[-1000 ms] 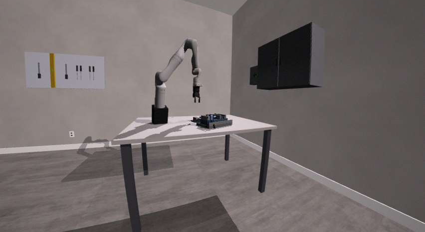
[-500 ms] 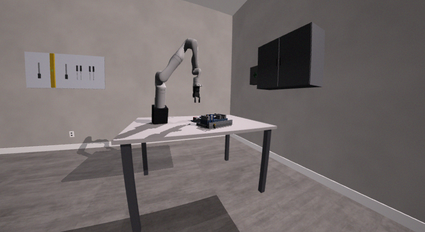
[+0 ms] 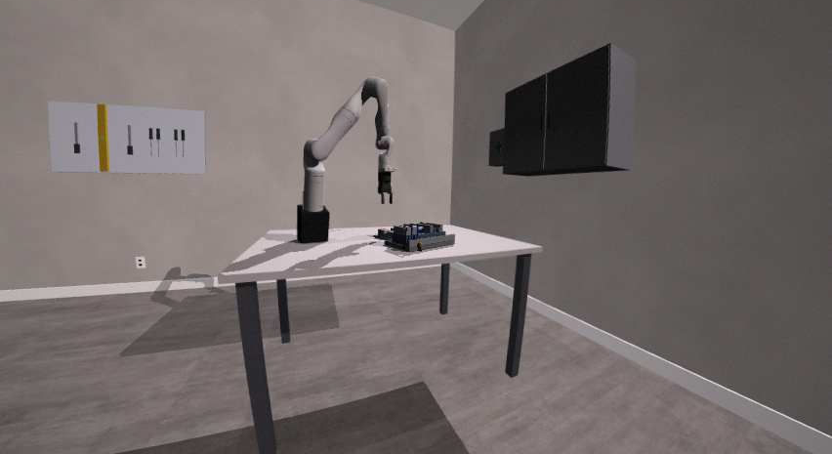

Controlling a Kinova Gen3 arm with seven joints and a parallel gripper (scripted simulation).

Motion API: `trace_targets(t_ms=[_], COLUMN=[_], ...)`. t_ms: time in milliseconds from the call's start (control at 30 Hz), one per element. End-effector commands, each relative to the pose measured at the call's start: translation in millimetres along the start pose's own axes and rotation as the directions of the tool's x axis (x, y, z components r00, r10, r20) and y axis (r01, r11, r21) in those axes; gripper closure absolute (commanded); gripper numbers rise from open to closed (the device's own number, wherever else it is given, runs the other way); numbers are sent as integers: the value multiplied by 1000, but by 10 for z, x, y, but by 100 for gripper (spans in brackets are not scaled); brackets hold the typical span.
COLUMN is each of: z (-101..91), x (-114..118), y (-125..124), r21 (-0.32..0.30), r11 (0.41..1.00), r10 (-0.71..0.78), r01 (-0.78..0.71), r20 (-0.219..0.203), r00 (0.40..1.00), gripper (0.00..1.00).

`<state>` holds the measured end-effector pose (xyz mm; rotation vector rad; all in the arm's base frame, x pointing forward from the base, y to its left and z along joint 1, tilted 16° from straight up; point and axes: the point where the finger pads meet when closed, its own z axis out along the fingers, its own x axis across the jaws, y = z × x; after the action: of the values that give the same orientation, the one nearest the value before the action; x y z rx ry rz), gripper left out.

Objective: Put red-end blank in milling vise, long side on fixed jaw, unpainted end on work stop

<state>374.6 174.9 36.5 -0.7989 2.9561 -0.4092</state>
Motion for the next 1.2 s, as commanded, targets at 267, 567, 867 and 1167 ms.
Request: trace_targets(t_ms=[267,567,867,1167], z=[419,503,632,570], x=[58,52,81,72], y=[-13,-22,-17,-18], r21=[2,2,2,2], r11=[1000,1000,1000,1000], r10=[-5,-3,-5,-4], r01=[5,3,5,4], r20=[-15,-9,-14,-12], r00=[1000,1000,1000,1000], gripper=[0,0,0,0])
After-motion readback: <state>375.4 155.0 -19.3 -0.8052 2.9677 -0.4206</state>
